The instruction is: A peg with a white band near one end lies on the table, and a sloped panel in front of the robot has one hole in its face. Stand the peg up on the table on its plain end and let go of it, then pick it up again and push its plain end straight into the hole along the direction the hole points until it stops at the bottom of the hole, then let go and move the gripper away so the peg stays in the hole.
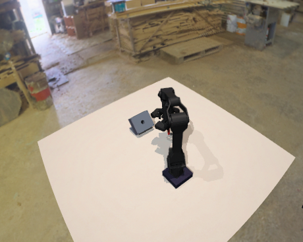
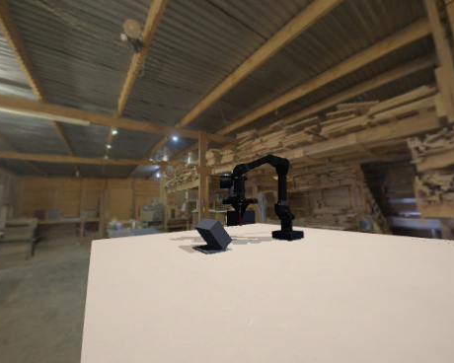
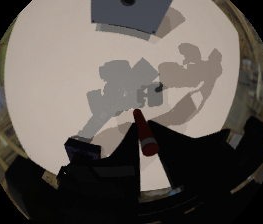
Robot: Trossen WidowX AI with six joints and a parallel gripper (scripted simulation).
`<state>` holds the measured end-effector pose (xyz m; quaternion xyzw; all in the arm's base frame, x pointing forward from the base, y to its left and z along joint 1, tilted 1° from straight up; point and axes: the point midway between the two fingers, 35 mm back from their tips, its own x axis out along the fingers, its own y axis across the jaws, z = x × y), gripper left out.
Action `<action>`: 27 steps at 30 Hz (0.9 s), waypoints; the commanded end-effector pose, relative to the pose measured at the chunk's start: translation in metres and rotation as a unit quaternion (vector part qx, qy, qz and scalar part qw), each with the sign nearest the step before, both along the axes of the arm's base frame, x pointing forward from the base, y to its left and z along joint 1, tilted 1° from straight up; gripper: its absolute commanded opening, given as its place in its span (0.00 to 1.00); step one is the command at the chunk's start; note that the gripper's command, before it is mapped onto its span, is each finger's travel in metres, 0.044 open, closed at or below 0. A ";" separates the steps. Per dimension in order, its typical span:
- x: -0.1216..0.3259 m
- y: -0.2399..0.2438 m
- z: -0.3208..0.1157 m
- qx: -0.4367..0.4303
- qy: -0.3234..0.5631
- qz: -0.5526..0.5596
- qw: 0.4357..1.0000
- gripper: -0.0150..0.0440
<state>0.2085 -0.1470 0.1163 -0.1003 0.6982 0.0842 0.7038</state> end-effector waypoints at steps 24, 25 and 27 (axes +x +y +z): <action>0.016 0.008 0.004 -0.033 -0.080 0.080 0.993 0.25; 0.017 0.009 0.004 -0.034 -0.084 0.084 0.992 0.25; 0.018 0.009 0.005 -0.037 -0.091 0.092 0.991 0.25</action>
